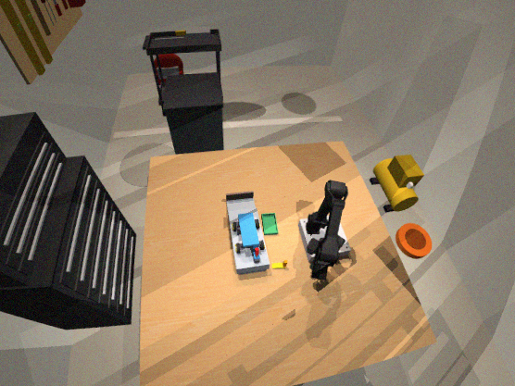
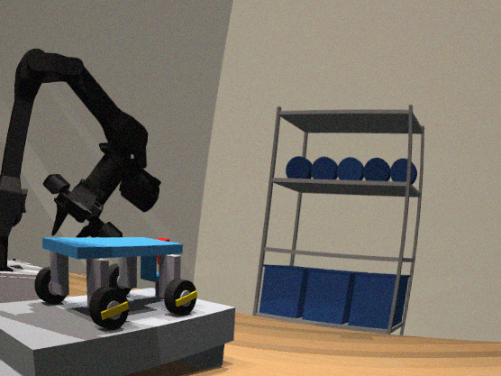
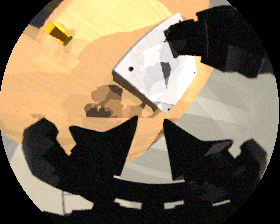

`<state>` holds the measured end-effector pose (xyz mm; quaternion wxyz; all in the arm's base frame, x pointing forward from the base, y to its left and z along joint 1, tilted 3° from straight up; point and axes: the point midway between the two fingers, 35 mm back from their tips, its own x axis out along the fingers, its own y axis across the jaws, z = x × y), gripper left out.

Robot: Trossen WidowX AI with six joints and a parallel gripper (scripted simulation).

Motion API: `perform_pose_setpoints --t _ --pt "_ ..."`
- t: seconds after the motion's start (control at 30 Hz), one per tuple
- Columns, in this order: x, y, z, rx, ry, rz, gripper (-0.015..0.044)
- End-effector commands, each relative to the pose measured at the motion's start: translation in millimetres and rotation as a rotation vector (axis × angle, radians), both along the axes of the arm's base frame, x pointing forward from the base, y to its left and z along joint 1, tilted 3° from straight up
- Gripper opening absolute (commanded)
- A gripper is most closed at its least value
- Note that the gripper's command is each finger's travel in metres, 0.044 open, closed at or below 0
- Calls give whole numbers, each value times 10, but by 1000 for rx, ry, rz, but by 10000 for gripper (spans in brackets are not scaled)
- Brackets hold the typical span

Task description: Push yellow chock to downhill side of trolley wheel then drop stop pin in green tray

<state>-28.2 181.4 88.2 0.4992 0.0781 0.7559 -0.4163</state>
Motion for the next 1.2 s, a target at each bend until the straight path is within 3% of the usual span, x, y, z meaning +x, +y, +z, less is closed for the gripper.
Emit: perform_pose_setpoints --t 0.0,0.6,1.17 --pt "121 36 -4 119 14 131 190" --pt "690 133 -42 551 41 809 190" --pt "1262 119 -28 766 43 1516 190"
